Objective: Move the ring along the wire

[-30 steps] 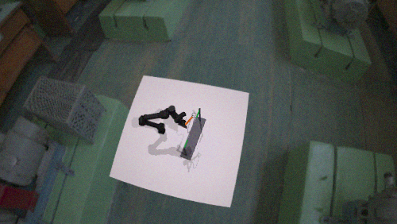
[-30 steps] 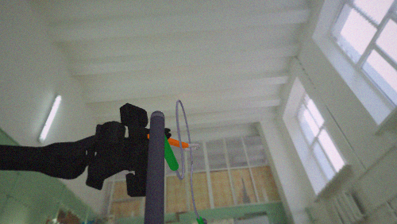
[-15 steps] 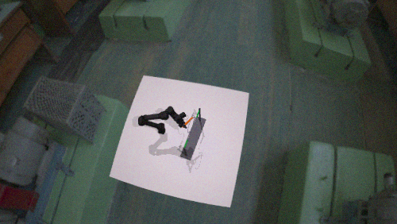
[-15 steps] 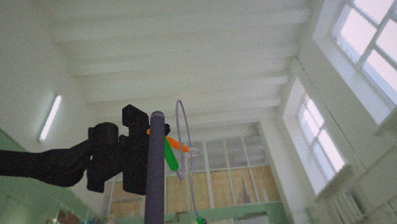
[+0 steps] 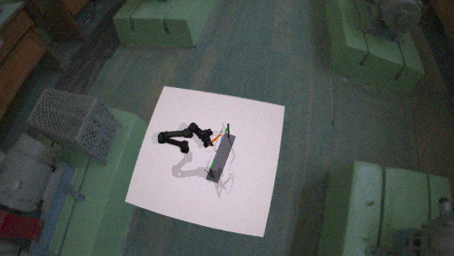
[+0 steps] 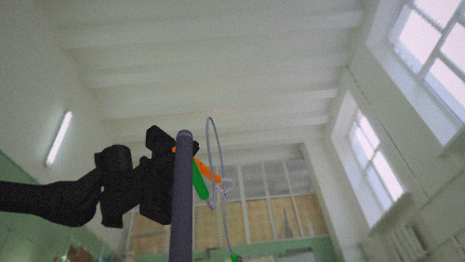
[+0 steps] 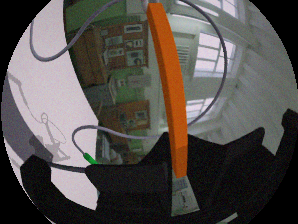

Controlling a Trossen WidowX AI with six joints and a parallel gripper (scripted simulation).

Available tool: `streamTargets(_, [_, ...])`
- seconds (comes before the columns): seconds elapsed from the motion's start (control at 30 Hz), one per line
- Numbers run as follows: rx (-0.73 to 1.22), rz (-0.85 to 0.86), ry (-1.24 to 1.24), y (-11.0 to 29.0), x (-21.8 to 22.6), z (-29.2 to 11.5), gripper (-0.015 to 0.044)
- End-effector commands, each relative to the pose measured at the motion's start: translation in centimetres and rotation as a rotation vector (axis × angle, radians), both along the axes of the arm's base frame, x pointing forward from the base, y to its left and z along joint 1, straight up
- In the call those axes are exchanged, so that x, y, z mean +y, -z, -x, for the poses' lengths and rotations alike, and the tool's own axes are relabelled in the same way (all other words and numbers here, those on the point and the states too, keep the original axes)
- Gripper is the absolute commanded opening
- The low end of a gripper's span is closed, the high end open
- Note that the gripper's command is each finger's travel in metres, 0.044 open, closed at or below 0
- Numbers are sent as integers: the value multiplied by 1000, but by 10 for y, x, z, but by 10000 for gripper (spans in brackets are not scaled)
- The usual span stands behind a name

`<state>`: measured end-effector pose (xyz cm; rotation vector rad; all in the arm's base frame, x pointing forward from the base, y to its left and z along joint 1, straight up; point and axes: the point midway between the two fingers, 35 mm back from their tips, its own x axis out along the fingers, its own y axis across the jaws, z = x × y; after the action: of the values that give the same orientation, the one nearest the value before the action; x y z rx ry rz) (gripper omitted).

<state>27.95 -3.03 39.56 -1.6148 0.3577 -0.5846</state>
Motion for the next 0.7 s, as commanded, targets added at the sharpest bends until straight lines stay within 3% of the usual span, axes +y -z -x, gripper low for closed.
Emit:
streamTargets(0.0, [6,59,0,-2,0,0,-150])
streamTargets(0.67, [41,314,4,-10,2,0,-150])
